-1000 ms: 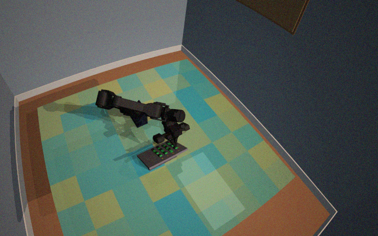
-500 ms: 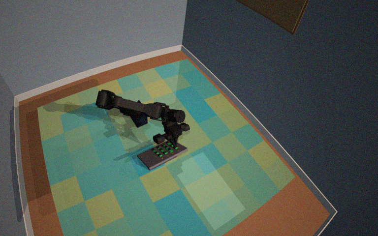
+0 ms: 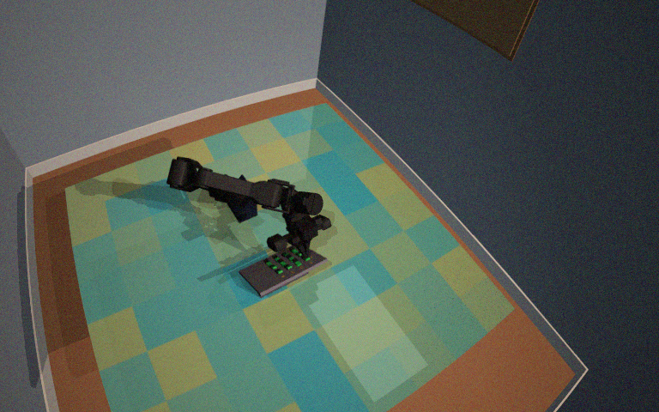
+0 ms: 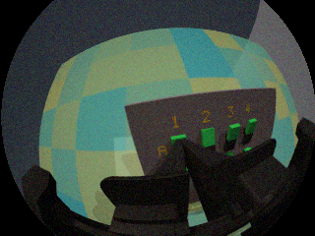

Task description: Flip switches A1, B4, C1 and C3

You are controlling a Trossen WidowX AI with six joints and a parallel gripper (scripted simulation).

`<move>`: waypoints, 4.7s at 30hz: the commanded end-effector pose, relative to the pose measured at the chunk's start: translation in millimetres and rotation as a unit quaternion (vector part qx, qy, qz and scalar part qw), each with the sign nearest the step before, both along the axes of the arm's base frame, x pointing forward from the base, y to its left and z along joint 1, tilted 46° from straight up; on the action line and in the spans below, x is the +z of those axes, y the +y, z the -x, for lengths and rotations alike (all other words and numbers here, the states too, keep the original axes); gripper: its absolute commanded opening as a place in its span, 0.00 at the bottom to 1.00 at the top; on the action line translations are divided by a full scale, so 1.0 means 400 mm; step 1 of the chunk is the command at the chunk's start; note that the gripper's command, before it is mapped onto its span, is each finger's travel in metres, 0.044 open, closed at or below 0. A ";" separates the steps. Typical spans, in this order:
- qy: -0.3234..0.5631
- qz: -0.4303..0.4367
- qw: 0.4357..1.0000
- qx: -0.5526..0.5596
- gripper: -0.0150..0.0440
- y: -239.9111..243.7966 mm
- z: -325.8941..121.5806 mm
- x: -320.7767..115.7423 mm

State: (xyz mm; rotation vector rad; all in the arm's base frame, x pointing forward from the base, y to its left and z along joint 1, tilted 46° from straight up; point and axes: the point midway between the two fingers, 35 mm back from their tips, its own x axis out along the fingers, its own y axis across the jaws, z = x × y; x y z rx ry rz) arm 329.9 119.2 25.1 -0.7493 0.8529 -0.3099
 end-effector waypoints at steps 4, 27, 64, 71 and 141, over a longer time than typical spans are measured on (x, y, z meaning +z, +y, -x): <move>0.005 0.000 1.000 0.002 0.25 -0.002 -0.001 -0.005; 0.000 0.000 1.000 0.011 0.25 -0.059 0.141 0.172; 0.006 0.003 1.000 0.002 0.25 -0.208 0.072 0.123; 0.006 0.003 1.000 0.002 0.25 -0.208 0.072 0.123; 0.004 -0.004 1.000 0.011 0.25 -0.075 0.215 0.096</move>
